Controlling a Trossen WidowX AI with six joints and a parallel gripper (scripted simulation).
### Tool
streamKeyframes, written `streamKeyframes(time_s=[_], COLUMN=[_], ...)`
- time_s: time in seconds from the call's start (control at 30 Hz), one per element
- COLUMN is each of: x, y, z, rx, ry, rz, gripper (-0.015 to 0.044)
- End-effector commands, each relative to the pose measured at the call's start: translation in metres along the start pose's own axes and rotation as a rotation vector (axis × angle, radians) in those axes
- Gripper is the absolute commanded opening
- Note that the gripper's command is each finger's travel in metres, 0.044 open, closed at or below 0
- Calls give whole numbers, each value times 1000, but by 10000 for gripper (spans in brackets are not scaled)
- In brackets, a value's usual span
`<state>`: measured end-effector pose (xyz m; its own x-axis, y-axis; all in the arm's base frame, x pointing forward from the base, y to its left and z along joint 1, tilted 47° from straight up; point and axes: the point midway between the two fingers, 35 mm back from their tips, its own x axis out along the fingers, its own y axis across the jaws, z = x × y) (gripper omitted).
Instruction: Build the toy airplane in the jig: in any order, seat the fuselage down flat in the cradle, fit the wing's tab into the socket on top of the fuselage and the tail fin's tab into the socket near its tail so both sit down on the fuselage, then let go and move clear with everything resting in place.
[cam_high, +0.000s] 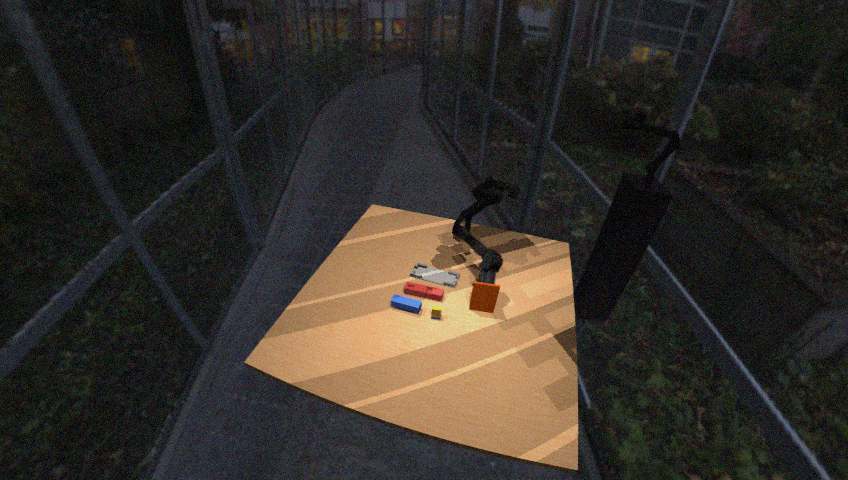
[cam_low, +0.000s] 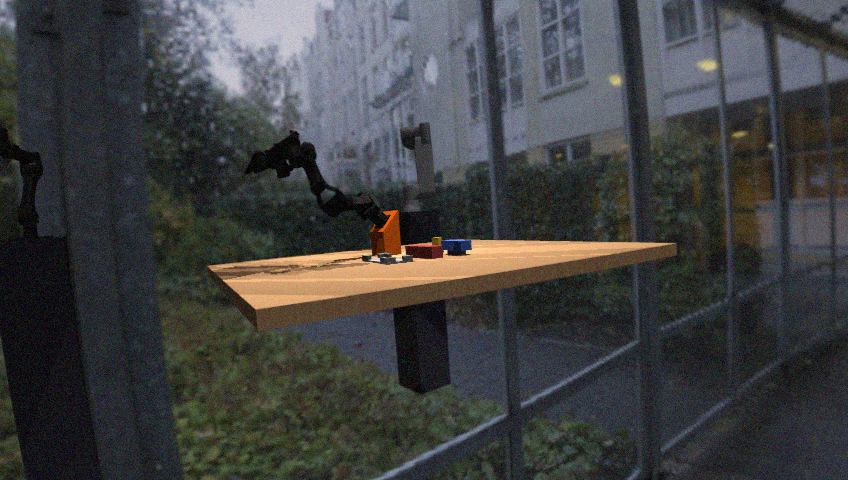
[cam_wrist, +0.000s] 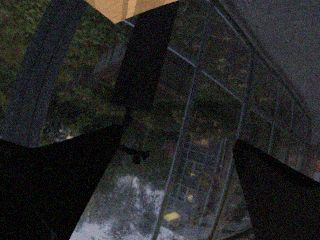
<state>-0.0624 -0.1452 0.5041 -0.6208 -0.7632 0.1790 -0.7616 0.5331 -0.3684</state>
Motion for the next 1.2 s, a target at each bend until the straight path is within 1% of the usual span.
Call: streamKeyframes(time_s=[0.0, 0.03, 0.1, 0.27, 0.4, 0.53, 0.7, 0.83, 1.0, 1.17], x=[0, 0, 0, -7, -24, -51, -99, -145, -213, -276], y=[0, 1, 11, 54, 91, 129, 175, 207, 240, 257], z=[0, -1, -13, -57, -92, -122, -153, -169, -177, -175], rx=[0, 9, 77, 322, 502, 663, 835, 938, 1035, 1056], ry=[0, 5, 45, 219, 384, 570, 825, 1035, 1314, 1556], rz=[0, 1, 12, 47, 67, 78, 77, 65, 32, 25], gripper=[426, 440, 440, 440, 440, 440, 440, 440, 440, 440])
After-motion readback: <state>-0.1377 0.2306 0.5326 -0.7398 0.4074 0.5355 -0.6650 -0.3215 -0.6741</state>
